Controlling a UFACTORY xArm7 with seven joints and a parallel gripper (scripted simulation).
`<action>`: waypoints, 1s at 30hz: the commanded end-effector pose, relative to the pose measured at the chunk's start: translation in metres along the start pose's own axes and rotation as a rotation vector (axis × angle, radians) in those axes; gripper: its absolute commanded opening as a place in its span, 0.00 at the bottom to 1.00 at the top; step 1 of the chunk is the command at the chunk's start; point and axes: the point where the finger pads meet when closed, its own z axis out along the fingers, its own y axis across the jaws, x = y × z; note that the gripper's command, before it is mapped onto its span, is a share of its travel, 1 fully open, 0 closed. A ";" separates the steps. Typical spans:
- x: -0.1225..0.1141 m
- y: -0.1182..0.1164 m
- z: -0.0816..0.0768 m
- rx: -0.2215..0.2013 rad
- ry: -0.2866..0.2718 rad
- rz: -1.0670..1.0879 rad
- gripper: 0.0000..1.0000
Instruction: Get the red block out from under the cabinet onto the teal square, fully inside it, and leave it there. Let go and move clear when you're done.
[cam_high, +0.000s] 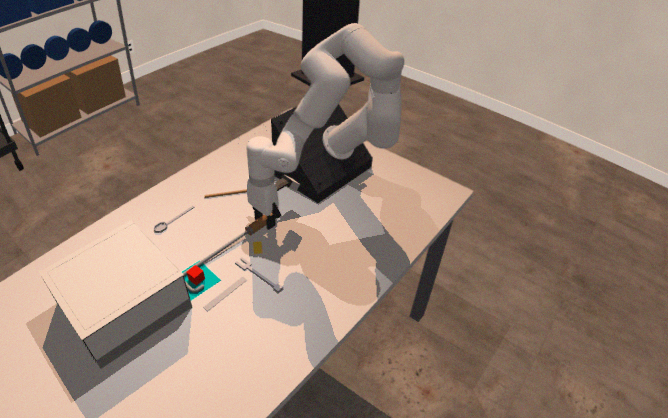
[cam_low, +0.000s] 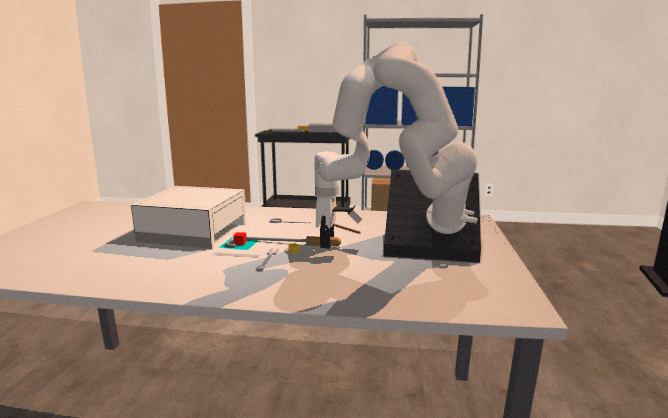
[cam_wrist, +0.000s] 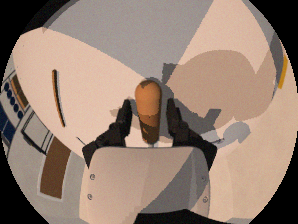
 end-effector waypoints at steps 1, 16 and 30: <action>-0.001 -0.001 -0.001 0.002 -0.003 0.001 0.57; -0.001 -0.001 -0.001 0.002 -0.003 0.001 0.57; -0.001 -0.001 -0.025 0.002 -0.003 0.001 0.57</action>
